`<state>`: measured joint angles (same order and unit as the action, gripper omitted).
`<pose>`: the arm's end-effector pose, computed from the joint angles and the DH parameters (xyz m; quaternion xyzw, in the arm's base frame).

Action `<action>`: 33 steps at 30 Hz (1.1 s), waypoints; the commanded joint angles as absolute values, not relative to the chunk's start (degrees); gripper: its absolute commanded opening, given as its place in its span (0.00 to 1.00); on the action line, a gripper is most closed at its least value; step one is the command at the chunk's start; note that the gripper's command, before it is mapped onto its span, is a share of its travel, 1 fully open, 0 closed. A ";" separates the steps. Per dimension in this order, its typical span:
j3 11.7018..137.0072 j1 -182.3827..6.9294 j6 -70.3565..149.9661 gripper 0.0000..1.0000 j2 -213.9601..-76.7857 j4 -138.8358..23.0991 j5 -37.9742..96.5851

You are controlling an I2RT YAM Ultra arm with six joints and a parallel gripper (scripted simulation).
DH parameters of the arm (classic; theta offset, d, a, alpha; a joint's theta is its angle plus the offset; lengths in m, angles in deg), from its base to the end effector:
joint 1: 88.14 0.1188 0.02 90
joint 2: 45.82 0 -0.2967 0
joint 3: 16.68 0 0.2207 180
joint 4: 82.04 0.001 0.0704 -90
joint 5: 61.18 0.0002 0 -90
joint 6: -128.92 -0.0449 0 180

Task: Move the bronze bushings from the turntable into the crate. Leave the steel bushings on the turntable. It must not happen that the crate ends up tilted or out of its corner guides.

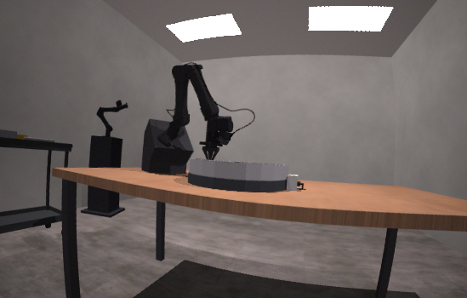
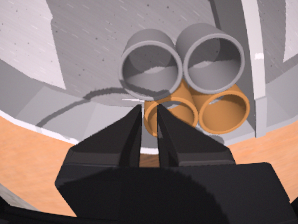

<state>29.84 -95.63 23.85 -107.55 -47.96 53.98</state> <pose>0.1610 -0.0394 0.2379 0.2533 0.8826 -0.1813 0.3522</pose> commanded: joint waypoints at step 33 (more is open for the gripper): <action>29.15 -95.82 24.09 0.00 -106.48 -48.90 54.40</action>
